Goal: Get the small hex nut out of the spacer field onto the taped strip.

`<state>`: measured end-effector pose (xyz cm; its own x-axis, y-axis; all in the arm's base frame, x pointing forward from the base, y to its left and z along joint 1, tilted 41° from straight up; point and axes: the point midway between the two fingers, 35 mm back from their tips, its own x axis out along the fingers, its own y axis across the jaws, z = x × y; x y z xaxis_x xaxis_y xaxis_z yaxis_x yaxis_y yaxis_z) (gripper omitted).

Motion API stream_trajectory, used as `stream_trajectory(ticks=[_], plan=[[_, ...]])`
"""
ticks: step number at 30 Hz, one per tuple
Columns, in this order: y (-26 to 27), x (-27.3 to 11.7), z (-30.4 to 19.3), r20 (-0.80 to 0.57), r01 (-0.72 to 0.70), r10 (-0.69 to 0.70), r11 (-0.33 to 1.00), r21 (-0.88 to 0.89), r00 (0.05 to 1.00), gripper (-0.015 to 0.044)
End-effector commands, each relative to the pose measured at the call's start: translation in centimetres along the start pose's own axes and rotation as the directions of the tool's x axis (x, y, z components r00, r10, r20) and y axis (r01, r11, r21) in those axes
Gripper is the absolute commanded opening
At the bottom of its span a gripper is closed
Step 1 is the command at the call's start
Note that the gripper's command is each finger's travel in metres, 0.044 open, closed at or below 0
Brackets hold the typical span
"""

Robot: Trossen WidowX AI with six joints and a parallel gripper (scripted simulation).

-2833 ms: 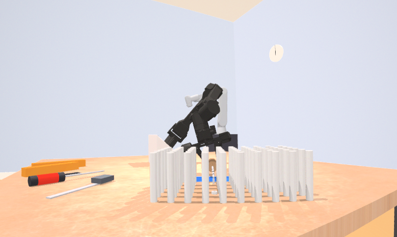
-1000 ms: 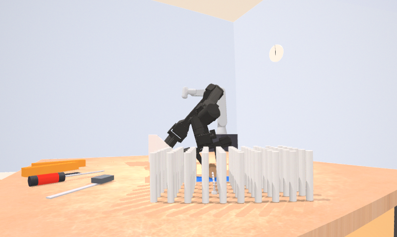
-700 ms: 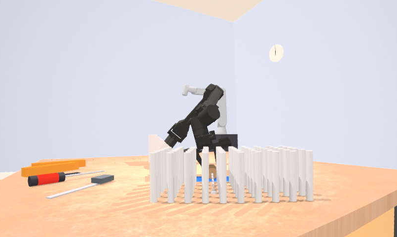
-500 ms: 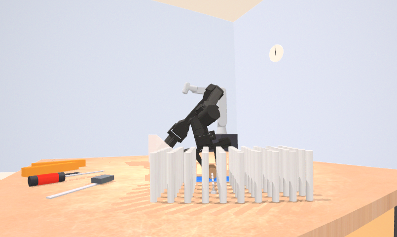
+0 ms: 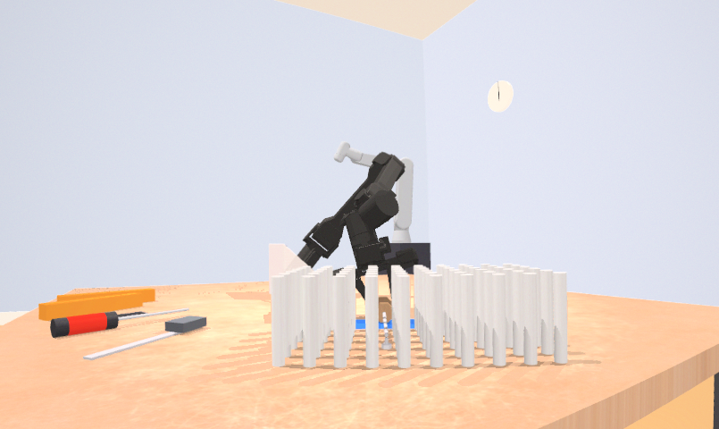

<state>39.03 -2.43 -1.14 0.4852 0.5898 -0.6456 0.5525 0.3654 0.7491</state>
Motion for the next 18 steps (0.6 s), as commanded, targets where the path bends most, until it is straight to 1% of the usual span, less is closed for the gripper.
stream_trajectory(ticks=[1,18], plan=[[0.06,-0.11,-0.22,0.003,0.0,0.0,1.0,0.002,1.0,0.0],[0.05,-0.37,-1.17,0.003,0.001,-0.001,1.0,0.002,1.0,0.0]])
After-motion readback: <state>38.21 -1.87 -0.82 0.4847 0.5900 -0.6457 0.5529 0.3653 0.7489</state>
